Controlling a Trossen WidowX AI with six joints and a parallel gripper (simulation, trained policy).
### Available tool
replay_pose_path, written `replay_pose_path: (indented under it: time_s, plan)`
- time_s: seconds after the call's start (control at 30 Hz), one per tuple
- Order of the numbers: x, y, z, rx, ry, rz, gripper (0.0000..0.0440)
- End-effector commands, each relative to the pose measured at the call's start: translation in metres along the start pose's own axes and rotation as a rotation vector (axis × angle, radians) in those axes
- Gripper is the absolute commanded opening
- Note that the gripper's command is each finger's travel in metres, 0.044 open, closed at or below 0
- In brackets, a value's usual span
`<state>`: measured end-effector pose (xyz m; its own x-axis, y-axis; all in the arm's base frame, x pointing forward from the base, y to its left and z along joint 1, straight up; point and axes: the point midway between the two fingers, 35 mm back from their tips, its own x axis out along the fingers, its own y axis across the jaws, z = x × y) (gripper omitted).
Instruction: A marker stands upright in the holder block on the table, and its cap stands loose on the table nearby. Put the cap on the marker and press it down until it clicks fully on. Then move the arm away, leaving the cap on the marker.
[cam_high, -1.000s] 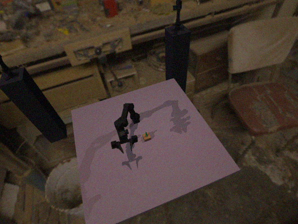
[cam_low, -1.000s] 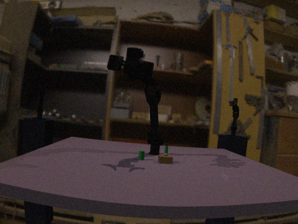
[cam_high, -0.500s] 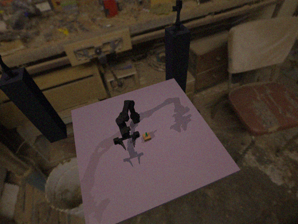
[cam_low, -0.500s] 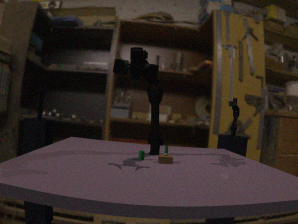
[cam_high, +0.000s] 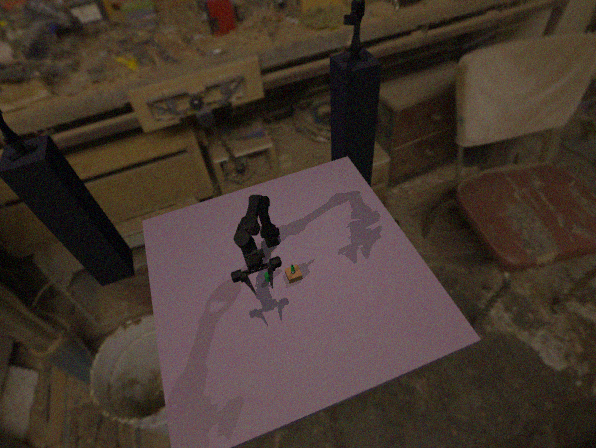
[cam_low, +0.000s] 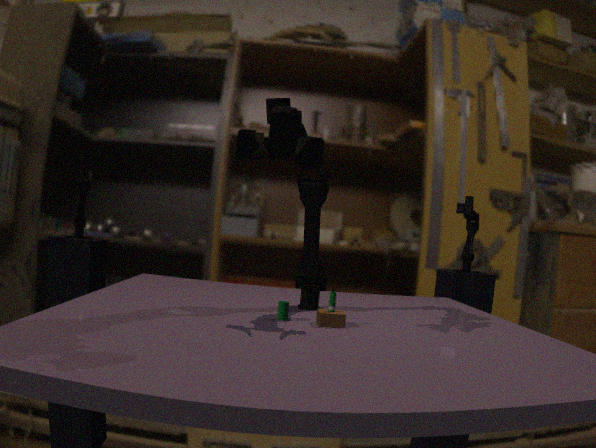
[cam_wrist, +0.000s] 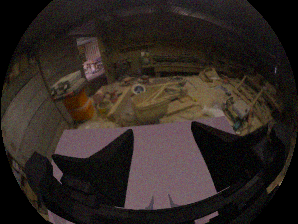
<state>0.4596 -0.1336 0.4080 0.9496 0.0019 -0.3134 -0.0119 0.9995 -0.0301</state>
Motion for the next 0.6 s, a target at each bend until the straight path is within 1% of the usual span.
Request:
replay_pose_path:
  time_s: [0.0,0.57]
  plan:
    - [-0.008,0.006,-0.008,0.004,0.041,0.002,0.0303]
    - [-0.033,0.023,-0.053,0.056,0.239,0.021,0.0306]
